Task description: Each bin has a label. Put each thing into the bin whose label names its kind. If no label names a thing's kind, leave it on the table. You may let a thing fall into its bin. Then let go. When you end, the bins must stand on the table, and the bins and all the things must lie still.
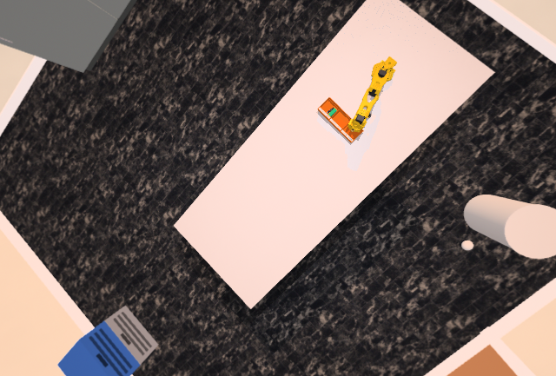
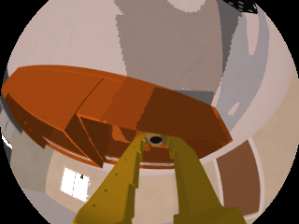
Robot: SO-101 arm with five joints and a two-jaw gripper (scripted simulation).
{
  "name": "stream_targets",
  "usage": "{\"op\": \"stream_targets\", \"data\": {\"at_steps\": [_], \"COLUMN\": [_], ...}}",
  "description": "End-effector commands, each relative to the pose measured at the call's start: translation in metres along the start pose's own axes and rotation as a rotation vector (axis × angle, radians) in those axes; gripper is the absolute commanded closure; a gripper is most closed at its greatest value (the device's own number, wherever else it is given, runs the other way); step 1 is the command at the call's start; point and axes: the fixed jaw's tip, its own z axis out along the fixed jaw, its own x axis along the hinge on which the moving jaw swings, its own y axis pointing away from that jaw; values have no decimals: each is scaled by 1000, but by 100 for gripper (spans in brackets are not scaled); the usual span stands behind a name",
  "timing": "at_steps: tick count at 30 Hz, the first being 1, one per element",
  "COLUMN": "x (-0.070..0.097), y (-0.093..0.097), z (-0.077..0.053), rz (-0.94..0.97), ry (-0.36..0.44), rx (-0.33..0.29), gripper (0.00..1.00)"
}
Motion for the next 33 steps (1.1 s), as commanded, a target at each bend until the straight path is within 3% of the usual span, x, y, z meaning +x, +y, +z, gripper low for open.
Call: {"op": "stream_targets", "data": {"at_steps": [1,20,33], "x": [7,7,7], "y": [2,2,2], "z": [-9,-9,-9], "rz": [0,0,0], "ry": [48,48,48], "rx": [-1,-1,-1], "gripper": [100,95,84]}}
